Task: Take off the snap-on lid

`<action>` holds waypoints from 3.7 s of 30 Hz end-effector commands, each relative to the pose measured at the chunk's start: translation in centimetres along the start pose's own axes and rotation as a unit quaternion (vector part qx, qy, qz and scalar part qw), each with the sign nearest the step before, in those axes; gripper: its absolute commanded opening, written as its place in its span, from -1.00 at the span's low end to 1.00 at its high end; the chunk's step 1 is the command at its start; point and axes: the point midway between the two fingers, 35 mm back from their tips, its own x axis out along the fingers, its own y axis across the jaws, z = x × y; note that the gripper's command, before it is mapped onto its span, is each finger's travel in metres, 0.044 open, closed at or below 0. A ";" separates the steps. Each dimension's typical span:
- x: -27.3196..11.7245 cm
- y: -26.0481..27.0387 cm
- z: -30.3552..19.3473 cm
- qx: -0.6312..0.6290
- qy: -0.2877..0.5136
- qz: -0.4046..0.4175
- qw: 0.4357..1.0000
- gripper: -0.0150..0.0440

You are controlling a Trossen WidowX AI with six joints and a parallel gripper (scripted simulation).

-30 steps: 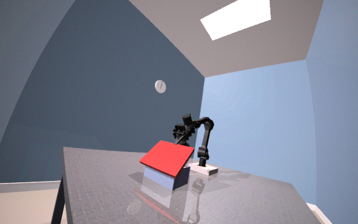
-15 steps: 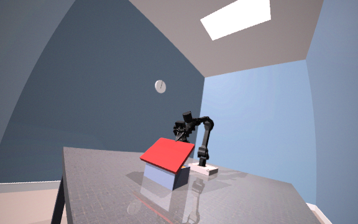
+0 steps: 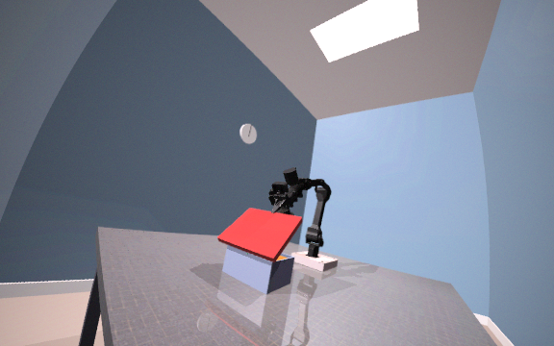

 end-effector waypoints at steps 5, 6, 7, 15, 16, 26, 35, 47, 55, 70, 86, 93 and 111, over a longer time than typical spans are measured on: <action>-1.1 1.5 0.1 0.003 -0.003 0.010 1.000 -0.49; -1.2 1.6 0.1 0.003 -0.003 0.010 1.000 -0.49; -1.2 1.7 0.1 0.003 -0.003 0.010 1.000 -0.49; -1.2 1.7 0.1 0.003 -0.003 0.010 1.000 -0.49; -1.2 1.7 0.1 0.003 -0.003 0.010 1.000 -0.49; -1.0 0.8 -1.9 0.004 -0.002 0.010 1.000 -0.49; -1.2 0.7 -3.7 0.004 -0.002 0.009 1.000 -0.49; -1.4 0.5 -6.0 0.005 -0.001 0.009 1.000 -0.49; -1.6 0.3 -7.6 0.006 0.000 0.009 1.000 -0.49; -1.9 0.1 -10.6 0.007 0.001 0.009 1.000 -0.49; -2.2 -0.1 -13.8 0.008 0.002 0.009 1.000 -0.49; -2.4 -0.2 -15.2 0.009 0.002 0.008 1.000 -0.49; -2.7 -0.5 -18.7 0.010 0.003 0.008 1.000 -0.49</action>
